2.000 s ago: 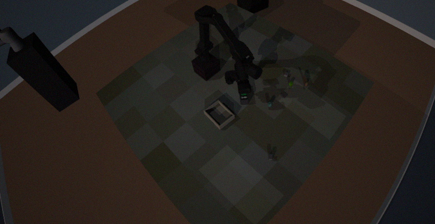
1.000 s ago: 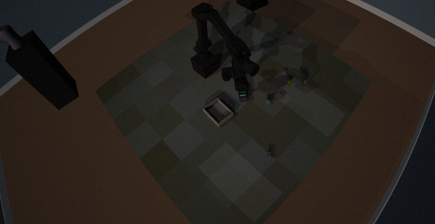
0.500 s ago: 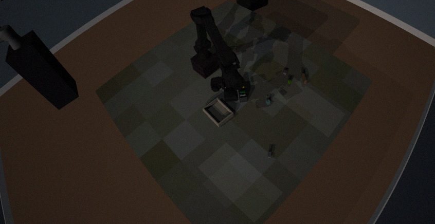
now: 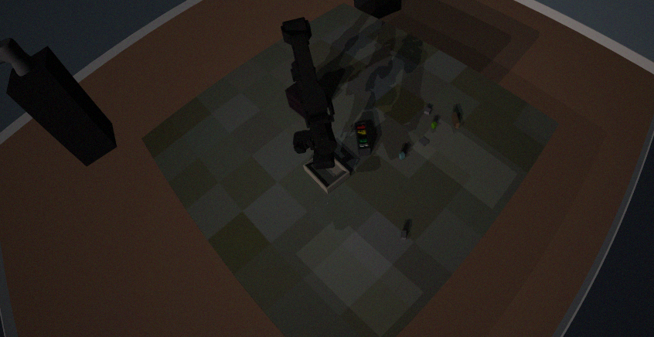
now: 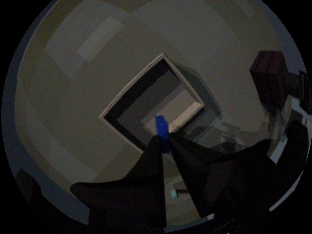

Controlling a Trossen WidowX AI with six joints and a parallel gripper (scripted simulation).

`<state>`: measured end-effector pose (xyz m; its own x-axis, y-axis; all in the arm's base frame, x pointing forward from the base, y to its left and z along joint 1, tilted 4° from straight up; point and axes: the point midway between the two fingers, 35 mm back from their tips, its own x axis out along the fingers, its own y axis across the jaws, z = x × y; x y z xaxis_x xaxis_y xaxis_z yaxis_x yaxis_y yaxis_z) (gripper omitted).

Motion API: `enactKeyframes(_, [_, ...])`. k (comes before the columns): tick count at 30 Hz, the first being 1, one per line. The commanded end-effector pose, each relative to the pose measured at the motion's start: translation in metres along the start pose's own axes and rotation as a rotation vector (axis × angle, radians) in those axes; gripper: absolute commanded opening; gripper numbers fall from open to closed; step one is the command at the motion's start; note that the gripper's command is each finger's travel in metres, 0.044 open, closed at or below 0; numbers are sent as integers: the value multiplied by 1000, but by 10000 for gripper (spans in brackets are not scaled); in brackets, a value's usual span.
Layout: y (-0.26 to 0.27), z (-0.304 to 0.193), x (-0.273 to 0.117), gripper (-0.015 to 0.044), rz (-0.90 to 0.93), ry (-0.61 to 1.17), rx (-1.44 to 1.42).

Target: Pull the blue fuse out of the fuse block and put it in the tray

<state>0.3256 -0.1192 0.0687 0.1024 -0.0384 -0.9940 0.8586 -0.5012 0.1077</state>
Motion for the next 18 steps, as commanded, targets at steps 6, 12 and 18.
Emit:
enactKeyframes(6, [3, 6, 9, 0, -12, 5, -11])
enactKeyframes(12, [3, 6, 18, 0, -12, 5, -11])
enactKeyframes(18, [3, 6, 28, 0, -12, 5, -11])
